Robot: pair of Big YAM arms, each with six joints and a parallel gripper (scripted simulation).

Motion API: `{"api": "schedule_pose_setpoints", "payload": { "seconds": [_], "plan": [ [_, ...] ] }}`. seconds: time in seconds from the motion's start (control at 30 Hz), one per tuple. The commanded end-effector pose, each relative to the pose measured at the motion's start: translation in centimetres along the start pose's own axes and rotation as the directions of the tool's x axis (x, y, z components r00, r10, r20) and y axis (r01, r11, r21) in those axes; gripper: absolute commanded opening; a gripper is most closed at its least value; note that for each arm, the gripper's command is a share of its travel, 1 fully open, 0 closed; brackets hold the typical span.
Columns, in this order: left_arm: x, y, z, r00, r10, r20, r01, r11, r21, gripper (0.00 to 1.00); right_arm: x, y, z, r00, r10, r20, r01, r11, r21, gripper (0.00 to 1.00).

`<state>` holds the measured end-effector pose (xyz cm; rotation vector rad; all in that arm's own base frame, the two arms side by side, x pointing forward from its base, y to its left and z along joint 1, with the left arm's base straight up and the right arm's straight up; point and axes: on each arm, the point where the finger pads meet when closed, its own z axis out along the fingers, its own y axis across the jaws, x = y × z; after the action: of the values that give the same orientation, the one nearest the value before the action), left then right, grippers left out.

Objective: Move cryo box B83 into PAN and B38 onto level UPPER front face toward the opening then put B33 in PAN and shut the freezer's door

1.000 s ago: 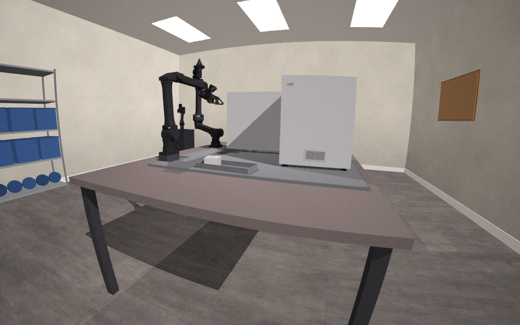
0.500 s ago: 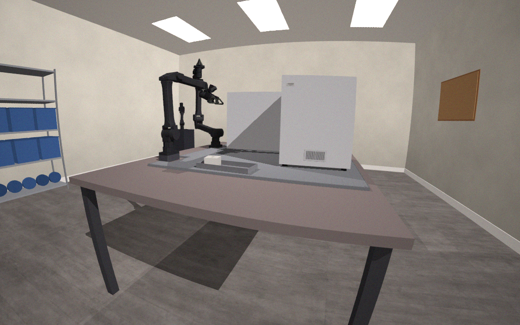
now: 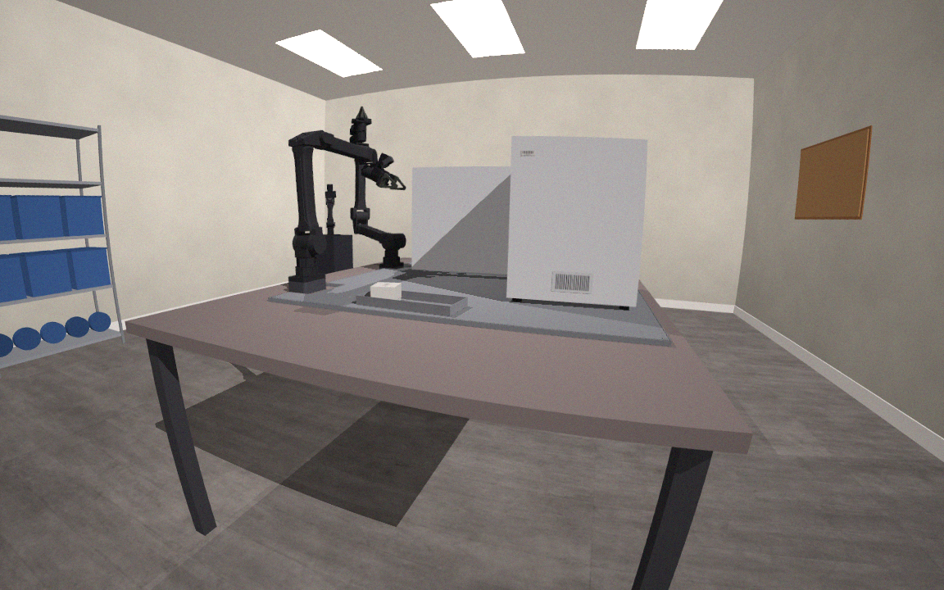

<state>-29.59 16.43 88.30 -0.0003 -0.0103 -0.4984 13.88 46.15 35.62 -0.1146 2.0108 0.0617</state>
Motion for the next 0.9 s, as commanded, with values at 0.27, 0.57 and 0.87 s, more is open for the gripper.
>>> {"api": "schedule_pose_setpoints", "payload": {
  "seconds": [0.27,0.57,0.87],
  "plan": [
    [1.3,0.1,0.1,0.999,-0.013,-0.037,0.012,1.000,-0.002,0.00,-1.4,-2.4,0.0,1.000,0.017,0.007,-0.017,0.999,-0.039,1.00],
    [1.3,0.1,0.1,0.999,-0.013,-0.037,0.012,1.000,-0.002,0.00,-1.4,-5.3,0.2,1.000,-0.007,0.010,0.008,0.996,-0.089,1.00],
    [1.3,0.1,0.1,0.999,-0.013,-0.037,0.012,1.000,-0.002,0.00,-1.4,-7.6,0.4,1.000,-0.026,0.013,0.027,0.991,-0.128,1.00]
  ]
}}
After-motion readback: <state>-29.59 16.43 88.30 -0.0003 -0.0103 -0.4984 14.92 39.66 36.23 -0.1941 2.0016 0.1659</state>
